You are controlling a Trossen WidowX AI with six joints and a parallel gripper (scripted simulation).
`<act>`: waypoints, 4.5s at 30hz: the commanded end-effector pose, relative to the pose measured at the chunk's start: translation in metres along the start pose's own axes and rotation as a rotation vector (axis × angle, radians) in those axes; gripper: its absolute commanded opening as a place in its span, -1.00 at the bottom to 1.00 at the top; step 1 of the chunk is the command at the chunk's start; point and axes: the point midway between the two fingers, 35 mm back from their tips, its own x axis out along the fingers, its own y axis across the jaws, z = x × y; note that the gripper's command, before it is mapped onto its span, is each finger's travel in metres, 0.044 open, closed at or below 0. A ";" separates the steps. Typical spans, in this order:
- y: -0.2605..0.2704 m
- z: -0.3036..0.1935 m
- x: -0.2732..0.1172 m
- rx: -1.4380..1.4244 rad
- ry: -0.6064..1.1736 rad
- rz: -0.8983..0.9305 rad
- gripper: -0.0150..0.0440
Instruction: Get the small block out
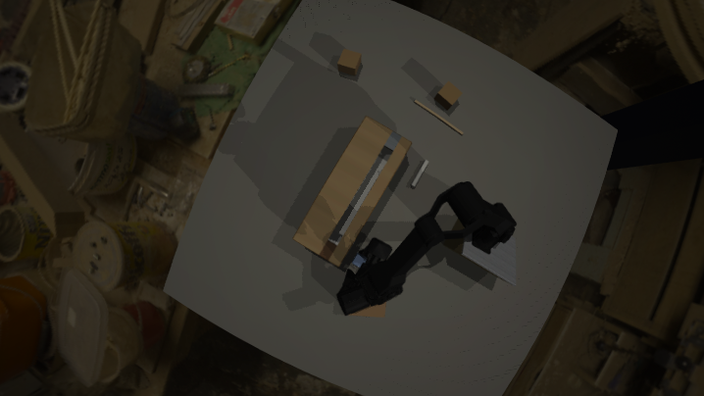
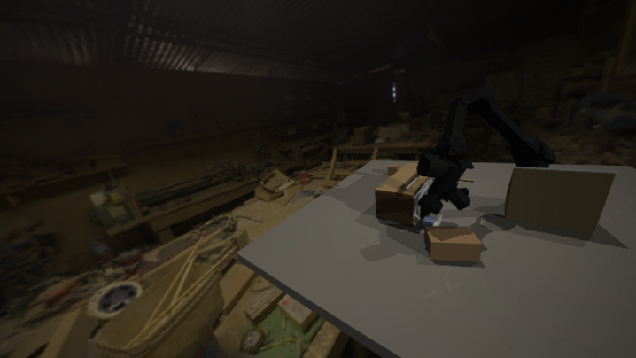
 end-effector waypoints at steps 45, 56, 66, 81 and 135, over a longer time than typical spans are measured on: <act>0.000 0.002 0.005 -0.002 0.002 0.001 -0.49; 0.002 -0.007 -0.018 -0.009 0.001 -0.004 -0.49; 0.020 -0.013 -0.051 -0.148 0.006 -0.072 -0.49; 0.050 -0.012 -0.095 -0.366 0.033 -0.179 -0.49; 0.078 -0.001 -0.127 -0.566 0.079 -0.273 -0.49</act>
